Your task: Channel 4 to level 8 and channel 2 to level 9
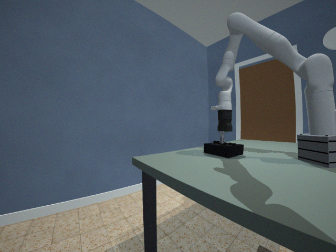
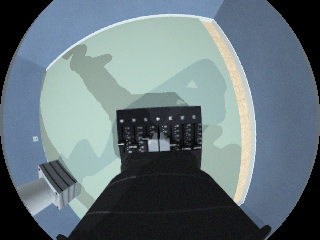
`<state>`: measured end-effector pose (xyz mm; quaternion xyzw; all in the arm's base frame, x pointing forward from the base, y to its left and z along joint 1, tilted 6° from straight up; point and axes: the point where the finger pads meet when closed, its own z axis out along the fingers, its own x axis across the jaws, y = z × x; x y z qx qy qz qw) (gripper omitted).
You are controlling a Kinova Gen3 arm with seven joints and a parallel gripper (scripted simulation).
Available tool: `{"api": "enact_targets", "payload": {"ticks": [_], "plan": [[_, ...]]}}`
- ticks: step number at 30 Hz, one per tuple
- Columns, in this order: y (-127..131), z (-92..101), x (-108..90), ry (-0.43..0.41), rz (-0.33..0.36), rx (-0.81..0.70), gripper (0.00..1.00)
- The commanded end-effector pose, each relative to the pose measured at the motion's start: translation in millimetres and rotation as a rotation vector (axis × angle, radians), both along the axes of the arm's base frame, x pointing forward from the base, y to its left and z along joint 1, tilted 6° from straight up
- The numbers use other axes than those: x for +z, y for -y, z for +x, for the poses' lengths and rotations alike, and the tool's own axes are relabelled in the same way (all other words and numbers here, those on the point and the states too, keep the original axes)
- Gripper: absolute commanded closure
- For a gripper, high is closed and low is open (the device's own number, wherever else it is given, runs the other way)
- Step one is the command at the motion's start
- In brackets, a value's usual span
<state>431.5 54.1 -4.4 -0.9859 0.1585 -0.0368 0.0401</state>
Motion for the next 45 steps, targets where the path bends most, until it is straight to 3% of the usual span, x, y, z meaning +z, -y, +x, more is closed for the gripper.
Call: {"api": "enact_targets", "payload": {"ticks": [1, 25, 38, 45], "plan": [[0.8, 0.6, 0.6, 0.002, -0.001, -0.001, 1.00], [-4.5, 2.1, 3.8, 0.002, -0.001, -0.001, 1.00], [-2.3, -0.8, 36.8, 0.002, -0.001, -0.001, 1.00], [-2.0, -1.1, 40.9, 0.002, -0.001, -0.001, 1.00]]}}
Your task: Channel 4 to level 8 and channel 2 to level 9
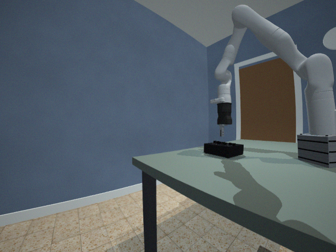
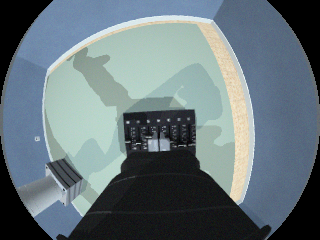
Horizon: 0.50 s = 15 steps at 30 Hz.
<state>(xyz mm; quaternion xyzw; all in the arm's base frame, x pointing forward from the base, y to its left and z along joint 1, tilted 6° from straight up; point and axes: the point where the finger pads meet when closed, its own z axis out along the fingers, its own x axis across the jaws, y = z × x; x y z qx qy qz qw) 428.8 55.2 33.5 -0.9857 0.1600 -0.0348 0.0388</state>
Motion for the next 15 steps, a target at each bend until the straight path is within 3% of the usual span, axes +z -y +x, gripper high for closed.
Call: {"api": "enact_targets", "payload": {"ticks": [1, 10, 11, 15], "plan": [[-0.9, 1.5, 3.0, 0.006, 0.001, 0.002, 1.00], [-0.9, 1.5, 3.0, 0.006, 0.001, 0.002, 1.00], [-0.9, 1.5, 3.0, 0.006, 0.001, 0.002, 0.00], [-0.9, 1.5, 3.7, 0.006, 0.001, 0.002, 0.00]]}}
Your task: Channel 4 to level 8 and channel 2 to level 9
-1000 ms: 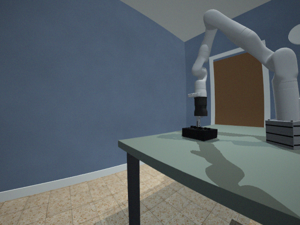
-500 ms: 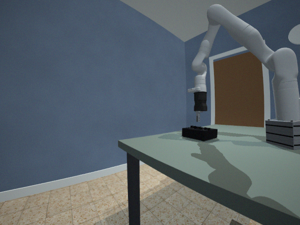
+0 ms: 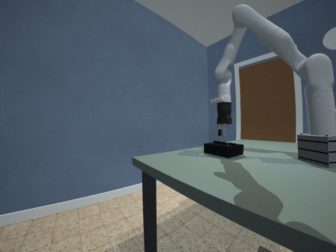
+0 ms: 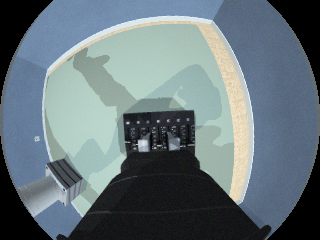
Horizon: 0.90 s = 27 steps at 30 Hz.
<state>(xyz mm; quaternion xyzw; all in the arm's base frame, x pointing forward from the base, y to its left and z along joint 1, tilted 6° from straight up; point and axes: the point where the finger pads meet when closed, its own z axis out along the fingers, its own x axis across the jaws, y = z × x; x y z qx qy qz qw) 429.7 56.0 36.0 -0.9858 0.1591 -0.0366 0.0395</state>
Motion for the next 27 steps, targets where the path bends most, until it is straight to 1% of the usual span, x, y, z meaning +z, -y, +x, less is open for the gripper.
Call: {"api": "enact_targets", "payload": {"ticks": [1, 6, 14, 16, 22, 27], "plan": [[0.0, 0.6, 2.1, 0.002, 0.000, 0.000, 0.00], [0.8, -0.5, 13.8, 0.002, 0.000, 0.000, 0.00], [3.3, -3.7, 50.8, 0.002, 0.000, 0.000, 0.00], [3.3, -3.7, 50.8, 0.002, 0.000, 0.000, 0.00], [4.8, -5.7, 73.7, 0.002, 0.000, 0.000, 0.00], [5.3, -6.3, 80.3, 0.002, 0.000, 0.000, 0.00]]}}
